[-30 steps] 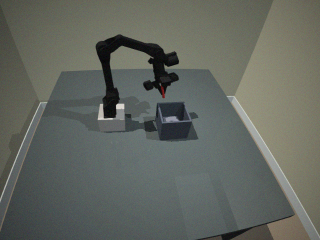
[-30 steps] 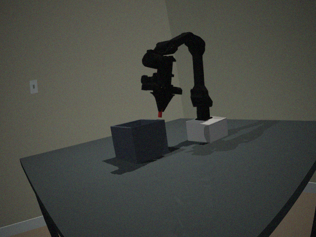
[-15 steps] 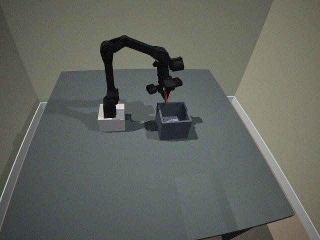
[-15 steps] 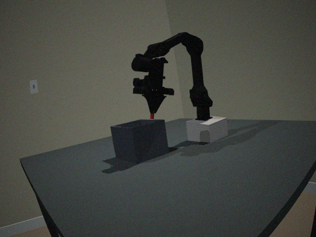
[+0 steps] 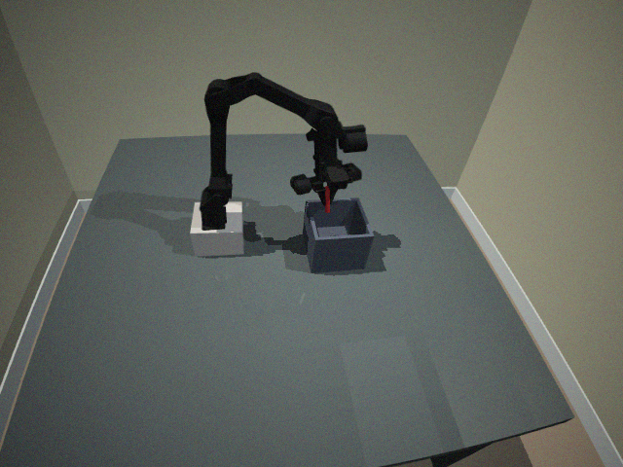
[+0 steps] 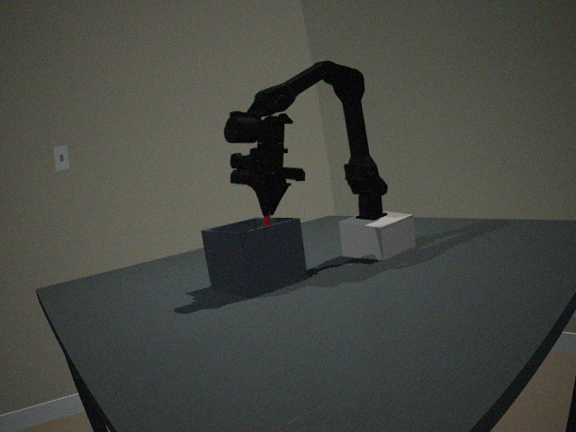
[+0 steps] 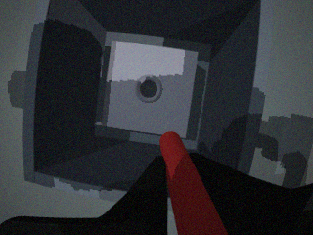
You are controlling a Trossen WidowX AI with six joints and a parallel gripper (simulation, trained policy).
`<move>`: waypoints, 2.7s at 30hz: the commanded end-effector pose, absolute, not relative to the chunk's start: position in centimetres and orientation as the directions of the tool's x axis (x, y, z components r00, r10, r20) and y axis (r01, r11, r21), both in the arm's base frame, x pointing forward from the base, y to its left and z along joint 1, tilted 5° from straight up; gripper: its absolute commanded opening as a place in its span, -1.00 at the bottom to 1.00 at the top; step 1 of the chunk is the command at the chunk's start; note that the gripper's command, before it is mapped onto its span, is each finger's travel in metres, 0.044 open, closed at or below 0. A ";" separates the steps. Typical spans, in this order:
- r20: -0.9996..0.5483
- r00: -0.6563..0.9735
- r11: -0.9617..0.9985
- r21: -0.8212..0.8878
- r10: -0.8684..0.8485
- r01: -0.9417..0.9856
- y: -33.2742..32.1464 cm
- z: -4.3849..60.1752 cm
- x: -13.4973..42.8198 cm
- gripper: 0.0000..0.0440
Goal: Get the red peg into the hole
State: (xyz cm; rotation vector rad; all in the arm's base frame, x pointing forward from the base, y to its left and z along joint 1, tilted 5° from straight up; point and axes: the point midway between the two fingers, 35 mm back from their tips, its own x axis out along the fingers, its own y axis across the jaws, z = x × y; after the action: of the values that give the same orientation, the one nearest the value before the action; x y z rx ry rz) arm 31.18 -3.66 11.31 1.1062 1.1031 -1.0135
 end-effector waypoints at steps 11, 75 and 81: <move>-0.988 0.143 0.175 0.133 -0.050 0.975 -5.2 8.2 32.4 -1.00; -0.947 0.204 0.193 0.255 0.249 0.947 -9.4 10.0 37.2 0.01; -0.928 0.261 0.187 0.315 0.267 0.930 -10.3 11.8 38.1 0.03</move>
State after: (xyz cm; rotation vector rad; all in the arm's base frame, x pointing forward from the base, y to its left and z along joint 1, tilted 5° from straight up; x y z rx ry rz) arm 37.77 -9.93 11.03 1.3227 1.2633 -0.7303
